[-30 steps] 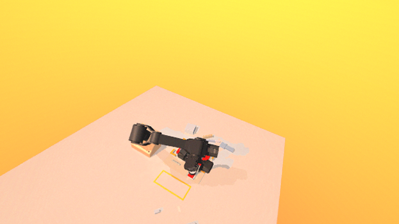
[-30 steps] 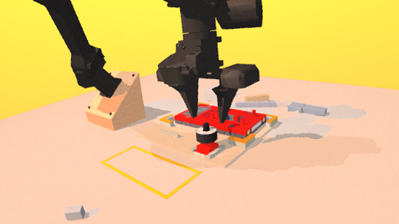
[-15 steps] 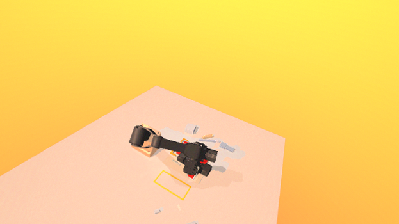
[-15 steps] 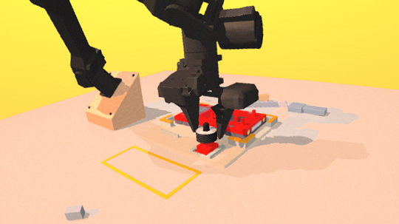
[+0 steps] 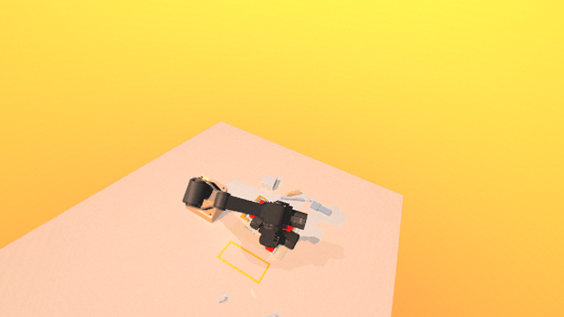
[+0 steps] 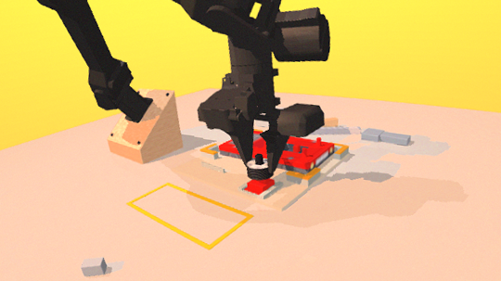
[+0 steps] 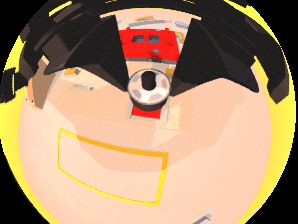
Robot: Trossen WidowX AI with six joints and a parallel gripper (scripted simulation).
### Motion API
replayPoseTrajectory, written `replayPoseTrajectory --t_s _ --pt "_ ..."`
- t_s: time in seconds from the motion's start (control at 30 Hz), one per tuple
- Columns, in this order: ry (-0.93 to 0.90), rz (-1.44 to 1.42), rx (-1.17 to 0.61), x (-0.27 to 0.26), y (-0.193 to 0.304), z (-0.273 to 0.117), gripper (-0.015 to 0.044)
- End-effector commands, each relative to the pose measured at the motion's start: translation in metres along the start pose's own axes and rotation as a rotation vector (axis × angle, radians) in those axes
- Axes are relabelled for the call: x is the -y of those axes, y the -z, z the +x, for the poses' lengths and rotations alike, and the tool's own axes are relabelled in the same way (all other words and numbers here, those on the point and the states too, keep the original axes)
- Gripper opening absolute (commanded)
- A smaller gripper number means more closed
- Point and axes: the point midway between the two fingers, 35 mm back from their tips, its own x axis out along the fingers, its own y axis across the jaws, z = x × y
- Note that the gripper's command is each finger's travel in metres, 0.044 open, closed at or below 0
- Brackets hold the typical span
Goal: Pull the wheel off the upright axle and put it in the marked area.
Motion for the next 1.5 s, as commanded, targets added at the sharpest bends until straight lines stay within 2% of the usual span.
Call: replayPoseTrajectory --t_s 0.0,1.47 --pt "-0.003 0.003 -0.001 -0.001 0.0 -0.001 0.0" --pt "-0.001 0.0 0.0 -0.001 0.0 -0.016 0.0"
